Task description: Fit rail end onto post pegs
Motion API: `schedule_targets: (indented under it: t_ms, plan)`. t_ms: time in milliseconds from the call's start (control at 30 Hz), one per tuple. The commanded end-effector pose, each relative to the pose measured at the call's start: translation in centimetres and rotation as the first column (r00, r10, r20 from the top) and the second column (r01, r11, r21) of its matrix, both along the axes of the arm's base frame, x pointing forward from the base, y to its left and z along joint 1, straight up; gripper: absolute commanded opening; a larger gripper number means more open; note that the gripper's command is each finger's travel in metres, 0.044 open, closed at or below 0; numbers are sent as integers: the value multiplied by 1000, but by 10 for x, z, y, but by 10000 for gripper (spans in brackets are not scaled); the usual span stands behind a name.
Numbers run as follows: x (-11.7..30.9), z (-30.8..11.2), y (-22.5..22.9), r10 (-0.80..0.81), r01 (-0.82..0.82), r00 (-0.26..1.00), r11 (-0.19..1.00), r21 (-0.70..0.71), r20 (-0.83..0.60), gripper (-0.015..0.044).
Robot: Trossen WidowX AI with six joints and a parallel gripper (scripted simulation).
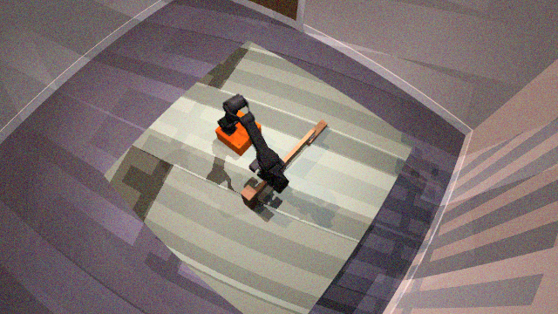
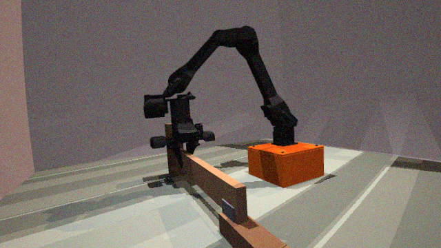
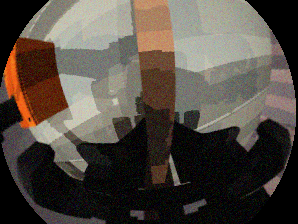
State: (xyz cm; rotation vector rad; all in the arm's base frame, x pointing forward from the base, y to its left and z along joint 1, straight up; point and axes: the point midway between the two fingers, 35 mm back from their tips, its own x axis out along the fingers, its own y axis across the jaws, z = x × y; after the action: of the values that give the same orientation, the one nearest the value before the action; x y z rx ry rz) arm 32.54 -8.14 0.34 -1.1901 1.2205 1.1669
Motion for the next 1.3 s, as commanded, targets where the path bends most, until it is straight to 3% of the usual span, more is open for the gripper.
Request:
schedule_targets:
  t_ms: [0, 1267]
  plan:
    - [2, 4, -4, 1, -1, 1000, 1000, -5, 10, 0]
    - [3, 2, 3, 1, -1, 1000, 1000, -5, 10, 0]
